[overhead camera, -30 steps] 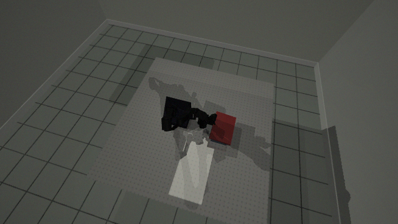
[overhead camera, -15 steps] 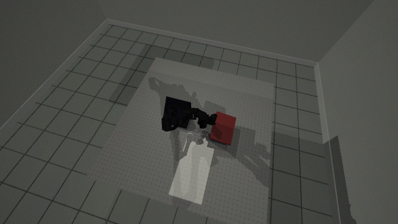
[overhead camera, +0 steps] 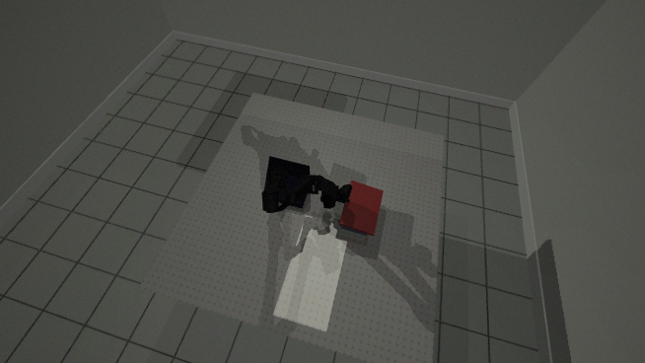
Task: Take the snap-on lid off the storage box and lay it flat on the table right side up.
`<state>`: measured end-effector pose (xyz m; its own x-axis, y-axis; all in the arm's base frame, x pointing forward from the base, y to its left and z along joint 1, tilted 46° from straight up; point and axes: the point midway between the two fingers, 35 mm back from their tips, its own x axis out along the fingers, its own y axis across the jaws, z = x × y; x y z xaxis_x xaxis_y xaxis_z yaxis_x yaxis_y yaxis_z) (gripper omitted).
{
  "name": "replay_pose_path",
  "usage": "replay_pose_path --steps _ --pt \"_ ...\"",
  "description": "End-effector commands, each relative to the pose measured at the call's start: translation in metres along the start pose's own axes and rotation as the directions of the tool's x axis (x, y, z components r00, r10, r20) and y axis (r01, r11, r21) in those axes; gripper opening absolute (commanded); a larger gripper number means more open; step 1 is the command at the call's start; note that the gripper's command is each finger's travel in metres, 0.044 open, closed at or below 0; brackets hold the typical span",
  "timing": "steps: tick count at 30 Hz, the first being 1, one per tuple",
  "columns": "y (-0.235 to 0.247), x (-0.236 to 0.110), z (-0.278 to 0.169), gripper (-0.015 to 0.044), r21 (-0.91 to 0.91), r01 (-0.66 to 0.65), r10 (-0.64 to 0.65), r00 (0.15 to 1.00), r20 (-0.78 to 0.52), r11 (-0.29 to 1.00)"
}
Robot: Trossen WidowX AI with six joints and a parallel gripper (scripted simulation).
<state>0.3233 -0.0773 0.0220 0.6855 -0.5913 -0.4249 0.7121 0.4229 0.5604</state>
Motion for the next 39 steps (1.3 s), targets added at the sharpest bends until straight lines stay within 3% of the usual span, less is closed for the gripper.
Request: replay_pose_path --steps 1,39 --pt "0.0001 0.0006 -0.0005 0.0 -0.003 0.0 0.0 1.0 -0.003 1.0" --pt "0.0051 -0.0007 0.0 0.0 -0.005 0.001 -0.001 1.0 -0.005 1.0"
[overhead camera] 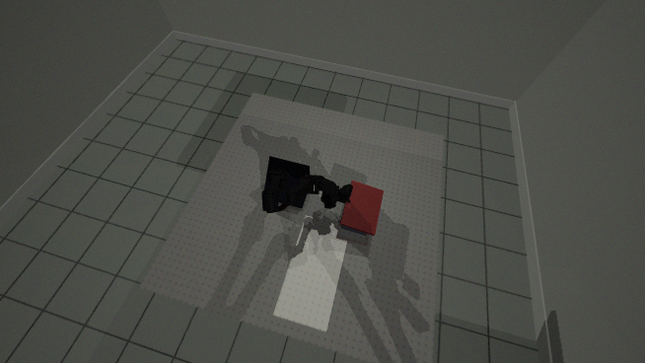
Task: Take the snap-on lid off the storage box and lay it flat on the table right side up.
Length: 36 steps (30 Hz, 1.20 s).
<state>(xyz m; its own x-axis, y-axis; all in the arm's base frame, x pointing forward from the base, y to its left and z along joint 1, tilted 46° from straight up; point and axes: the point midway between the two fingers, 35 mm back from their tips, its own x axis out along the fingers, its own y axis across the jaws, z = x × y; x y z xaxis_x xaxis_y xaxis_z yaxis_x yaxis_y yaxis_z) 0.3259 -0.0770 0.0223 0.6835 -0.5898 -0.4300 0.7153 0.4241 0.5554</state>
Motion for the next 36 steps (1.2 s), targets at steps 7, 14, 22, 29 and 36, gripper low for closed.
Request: replay_pose_path --steps 7,14,22,29,36 --pt "0.01 -0.007 0.0 0.0 0.0 -0.003 0.003 1.0 -0.001 1.0" --pt "0.019 -0.012 0.0 0.0 0.001 -0.003 0.003 1.0 -0.002 1.0" --pt "0.029 -0.017 0.0 0.0 0.001 -0.003 0.003 1.0 -0.002 1.0" --pt "0.038 -0.02 0.0 0.0 0.001 -0.003 0.003 1.0 -0.002 1.0" --pt "0.047 -0.023 0.0 0.0 0.002 -0.003 0.003 1.0 -0.002 1.0"
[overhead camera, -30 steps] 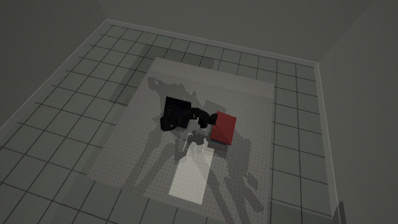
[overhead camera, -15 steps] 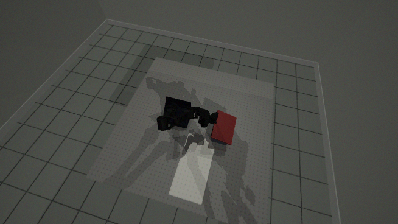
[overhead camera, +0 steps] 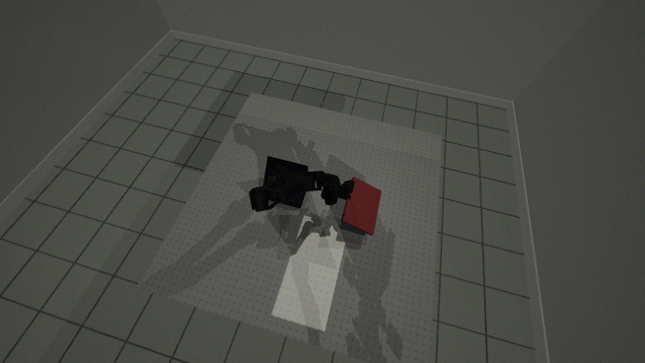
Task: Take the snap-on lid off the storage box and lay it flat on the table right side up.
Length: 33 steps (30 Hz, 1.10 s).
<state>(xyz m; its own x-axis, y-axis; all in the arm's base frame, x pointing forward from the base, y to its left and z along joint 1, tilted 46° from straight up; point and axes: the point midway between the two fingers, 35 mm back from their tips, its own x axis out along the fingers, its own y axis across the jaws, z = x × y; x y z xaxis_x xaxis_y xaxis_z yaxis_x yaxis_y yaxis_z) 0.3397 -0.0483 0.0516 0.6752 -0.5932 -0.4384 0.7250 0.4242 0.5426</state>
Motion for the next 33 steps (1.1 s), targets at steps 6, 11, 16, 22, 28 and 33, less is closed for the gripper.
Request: replay_pose_path --steps 6,11,16,22,28,33 --pt "0.018 -0.005 0.001 0.0 0.013 -0.015 0.015 1.0 0.001 1.0" --pt "0.023 -0.009 0.001 0.0 0.013 -0.015 0.015 1.0 0.0 1.0" --pt "0.028 -0.013 0.001 0.0 0.013 -0.015 0.015 1.0 0.0 1.0" --pt "0.034 -0.018 0.002 0.0 0.013 -0.015 0.015 1.0 0.0 1.0" --pt "0.04 -0.023 0.002 0.0 0.013 -0.015 0.015 1.0 0.0 1.0" --pt "0.045 -0.028 0.002 0.0 0.013 -0.015 0.015 1.0 0.0 1.0"
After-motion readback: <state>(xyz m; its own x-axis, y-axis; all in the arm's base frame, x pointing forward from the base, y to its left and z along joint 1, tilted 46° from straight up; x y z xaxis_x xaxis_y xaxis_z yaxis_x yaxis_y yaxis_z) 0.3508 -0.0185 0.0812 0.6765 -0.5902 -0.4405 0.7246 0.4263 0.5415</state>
